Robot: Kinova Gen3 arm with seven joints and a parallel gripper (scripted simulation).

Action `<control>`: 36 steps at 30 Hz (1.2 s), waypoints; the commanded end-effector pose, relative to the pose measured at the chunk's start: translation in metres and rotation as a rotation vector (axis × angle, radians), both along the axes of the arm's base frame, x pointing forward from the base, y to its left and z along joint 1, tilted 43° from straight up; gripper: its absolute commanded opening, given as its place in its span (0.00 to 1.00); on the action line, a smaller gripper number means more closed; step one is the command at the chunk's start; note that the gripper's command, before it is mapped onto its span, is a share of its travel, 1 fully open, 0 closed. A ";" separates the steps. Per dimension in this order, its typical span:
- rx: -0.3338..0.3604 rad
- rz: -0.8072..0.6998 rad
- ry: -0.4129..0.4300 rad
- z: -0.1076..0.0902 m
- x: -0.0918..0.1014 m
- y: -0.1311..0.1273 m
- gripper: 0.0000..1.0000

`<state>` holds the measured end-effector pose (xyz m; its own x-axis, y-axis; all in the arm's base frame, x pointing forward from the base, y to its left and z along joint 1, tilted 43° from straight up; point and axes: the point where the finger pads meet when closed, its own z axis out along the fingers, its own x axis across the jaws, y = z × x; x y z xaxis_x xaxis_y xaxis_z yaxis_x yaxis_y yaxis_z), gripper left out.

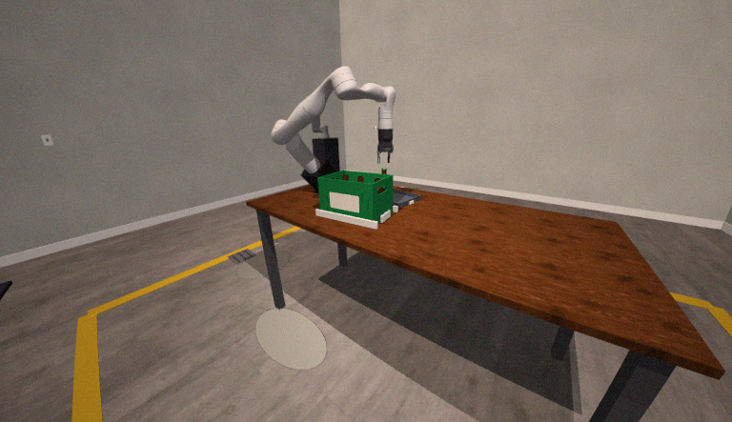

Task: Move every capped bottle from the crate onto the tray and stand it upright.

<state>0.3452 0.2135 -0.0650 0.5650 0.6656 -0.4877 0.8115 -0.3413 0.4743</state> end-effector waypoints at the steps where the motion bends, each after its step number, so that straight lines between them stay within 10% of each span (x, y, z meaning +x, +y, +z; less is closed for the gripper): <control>1: 0.002 0.001 -0.001 0.005 -0.001 0.005 1.00; 36: 0.000 -0.001 0.001 0.057 -0.011 0.052 1.00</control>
